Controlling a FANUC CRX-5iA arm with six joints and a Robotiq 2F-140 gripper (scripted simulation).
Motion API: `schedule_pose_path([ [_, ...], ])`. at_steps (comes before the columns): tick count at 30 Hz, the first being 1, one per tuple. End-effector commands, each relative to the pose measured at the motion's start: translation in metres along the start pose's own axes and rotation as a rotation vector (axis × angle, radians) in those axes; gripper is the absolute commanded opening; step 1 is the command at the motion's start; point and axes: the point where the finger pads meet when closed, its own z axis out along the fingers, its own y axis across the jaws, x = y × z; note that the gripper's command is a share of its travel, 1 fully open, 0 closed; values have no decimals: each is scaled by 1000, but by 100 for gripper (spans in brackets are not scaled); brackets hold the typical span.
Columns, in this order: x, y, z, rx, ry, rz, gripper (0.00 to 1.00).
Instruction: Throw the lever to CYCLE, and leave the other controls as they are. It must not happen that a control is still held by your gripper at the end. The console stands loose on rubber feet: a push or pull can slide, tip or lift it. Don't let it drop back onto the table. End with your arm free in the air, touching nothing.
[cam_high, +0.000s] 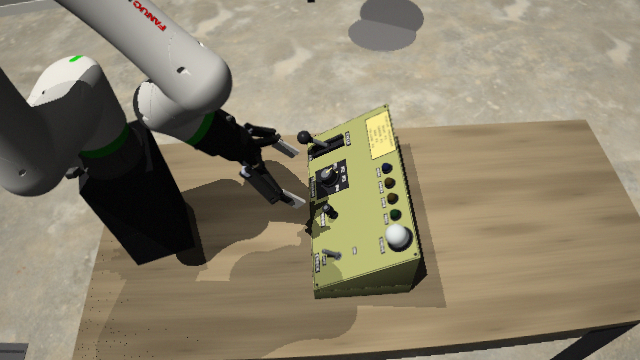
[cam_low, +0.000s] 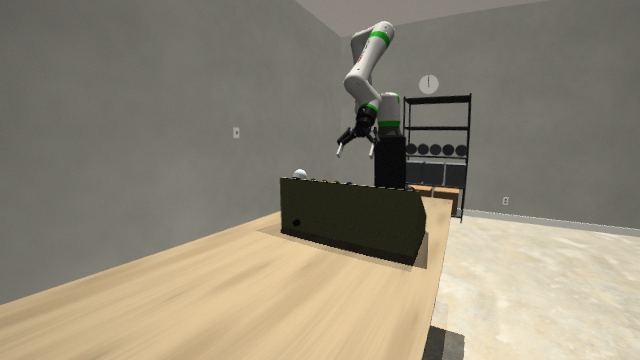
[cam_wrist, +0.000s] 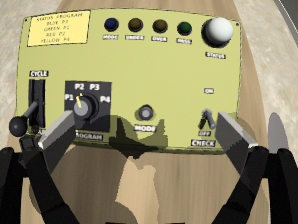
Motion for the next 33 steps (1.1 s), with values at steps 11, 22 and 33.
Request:
schedule_pose_path([
  [11,26,-138,46,-28,-106,45,100],
  [22,4,-224,39,-32,-184,54,100],
  [33,-4,-242,35,-34,-203,53,100],
])
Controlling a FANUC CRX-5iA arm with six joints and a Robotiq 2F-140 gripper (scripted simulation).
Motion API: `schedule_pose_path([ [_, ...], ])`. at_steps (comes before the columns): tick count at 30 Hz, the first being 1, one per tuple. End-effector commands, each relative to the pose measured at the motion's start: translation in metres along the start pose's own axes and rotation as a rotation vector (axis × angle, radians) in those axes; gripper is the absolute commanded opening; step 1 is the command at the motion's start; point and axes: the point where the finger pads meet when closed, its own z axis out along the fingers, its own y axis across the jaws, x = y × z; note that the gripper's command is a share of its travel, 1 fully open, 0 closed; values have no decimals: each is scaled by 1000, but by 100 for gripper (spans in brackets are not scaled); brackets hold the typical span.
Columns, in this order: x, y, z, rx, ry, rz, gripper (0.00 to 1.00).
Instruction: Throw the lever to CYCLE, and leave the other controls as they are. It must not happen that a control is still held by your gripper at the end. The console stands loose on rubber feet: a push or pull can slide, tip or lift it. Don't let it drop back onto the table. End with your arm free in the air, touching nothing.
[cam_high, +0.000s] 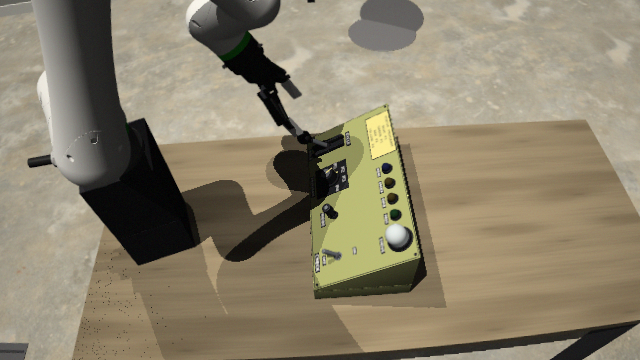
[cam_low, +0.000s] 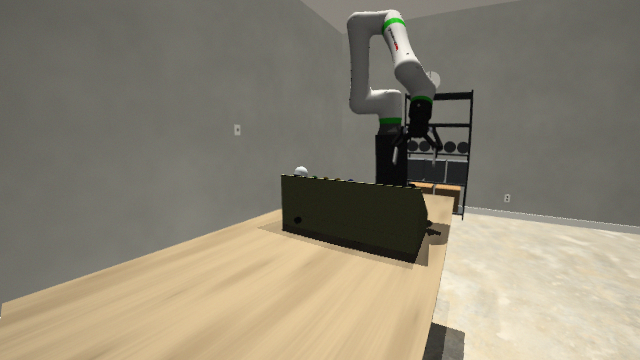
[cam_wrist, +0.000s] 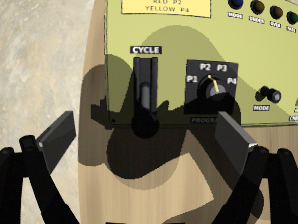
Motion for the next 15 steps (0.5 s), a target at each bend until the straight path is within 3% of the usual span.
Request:
schedule_pose_path([
  [1,0,0,0,-1,2,0,100],
  [2,0,0,0,-1,2,0,44],
  [15,0,0,0,-1,2,0,44],
])
